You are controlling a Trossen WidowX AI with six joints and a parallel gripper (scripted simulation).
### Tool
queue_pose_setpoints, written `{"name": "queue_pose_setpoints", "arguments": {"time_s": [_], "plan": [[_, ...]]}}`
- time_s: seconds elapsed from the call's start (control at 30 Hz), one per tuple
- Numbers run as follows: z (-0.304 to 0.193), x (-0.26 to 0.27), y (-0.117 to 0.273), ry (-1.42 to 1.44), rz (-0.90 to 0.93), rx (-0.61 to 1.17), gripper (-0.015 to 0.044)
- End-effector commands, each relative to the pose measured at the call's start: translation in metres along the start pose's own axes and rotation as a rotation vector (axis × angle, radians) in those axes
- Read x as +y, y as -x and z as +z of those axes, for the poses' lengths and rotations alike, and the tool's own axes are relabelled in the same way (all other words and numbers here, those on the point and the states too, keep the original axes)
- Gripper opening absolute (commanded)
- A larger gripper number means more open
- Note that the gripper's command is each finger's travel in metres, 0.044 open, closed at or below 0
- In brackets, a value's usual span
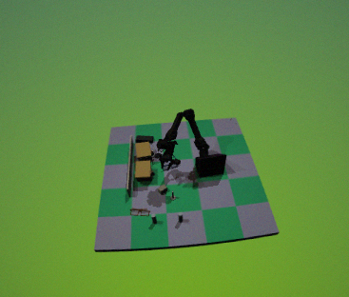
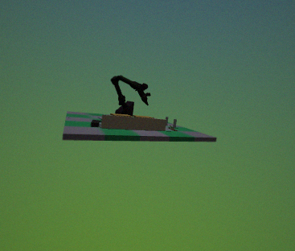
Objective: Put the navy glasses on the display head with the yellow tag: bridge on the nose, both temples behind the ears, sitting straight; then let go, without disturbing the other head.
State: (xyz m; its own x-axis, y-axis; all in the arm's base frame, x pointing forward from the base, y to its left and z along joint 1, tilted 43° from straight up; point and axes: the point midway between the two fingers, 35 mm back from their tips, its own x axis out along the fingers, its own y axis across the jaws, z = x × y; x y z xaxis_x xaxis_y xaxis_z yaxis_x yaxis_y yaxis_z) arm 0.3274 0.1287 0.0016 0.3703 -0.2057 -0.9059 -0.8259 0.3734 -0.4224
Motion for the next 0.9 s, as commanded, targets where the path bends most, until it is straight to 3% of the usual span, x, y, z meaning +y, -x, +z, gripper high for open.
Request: {"name": "queue_pose_setpoints", "arguments": {"time_s": [0.0, 0.37, 0.57, 0.67, 0.87], "plan": [[-0.064, -0.022, -0.005, -0.224, -0.041, 0.157, 0.02], [-0.238, -0.029, 0.014, -0.809, -0.211, 0.601, 0.02], [-0.245, -0.021, 0.015, -0.839, -0.222, 0.626, 0.02], [-0.245, -0.021, 0.015, -0.839, -0.222, 0.626, 0.0121], [-0.245, -0.021, 0.015, -0.839, -0.222, 0.626, 0.012]]}}
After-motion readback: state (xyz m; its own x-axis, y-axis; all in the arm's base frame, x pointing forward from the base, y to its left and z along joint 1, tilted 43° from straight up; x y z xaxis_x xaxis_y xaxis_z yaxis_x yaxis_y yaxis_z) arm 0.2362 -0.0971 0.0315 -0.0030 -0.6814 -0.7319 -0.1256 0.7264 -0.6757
